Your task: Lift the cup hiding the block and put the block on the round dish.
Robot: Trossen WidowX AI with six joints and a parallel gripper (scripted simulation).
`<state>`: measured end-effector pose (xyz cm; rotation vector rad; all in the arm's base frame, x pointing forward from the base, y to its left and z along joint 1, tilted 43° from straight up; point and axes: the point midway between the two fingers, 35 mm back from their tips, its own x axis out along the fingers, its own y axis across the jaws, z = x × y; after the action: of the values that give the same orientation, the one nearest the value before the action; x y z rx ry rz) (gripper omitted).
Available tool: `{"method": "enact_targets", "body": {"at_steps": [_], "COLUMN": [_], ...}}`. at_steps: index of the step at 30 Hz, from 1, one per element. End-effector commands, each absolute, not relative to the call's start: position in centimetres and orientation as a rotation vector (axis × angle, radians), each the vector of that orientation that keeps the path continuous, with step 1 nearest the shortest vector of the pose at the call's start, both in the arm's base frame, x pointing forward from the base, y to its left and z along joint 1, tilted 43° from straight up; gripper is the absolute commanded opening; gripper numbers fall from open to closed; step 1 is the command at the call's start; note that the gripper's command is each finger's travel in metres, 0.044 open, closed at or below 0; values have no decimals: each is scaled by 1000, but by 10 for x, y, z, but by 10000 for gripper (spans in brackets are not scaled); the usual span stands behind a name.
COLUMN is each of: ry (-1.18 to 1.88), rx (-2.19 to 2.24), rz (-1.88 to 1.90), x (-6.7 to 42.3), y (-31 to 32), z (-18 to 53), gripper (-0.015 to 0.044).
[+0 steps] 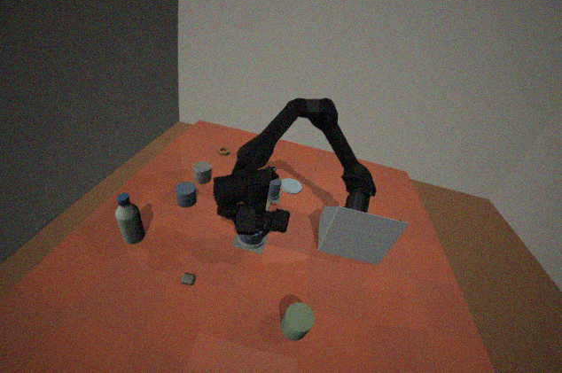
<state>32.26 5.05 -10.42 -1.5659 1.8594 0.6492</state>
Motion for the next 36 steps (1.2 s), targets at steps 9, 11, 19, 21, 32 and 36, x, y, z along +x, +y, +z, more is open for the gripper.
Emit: {"method": "enact_targets", "body": {"at_steps": [9, 11, 19, 21, 32, 36], "ry": [1823, 1823, 1823, 1824, 1824, 1825], "rx": [-1555, -1555, -1555, -1555, -1555, -1555], "rz": [653, 653, 653, 653, 653, 653], "x": [329, 329, 329, 329, 329, 329], "y": [71, 73, 80, 81, 91, 94], "z": [-93, -91, -83, -81, -70, -66], "gripper": [0, 0, 0, 0, 0, 0]}}
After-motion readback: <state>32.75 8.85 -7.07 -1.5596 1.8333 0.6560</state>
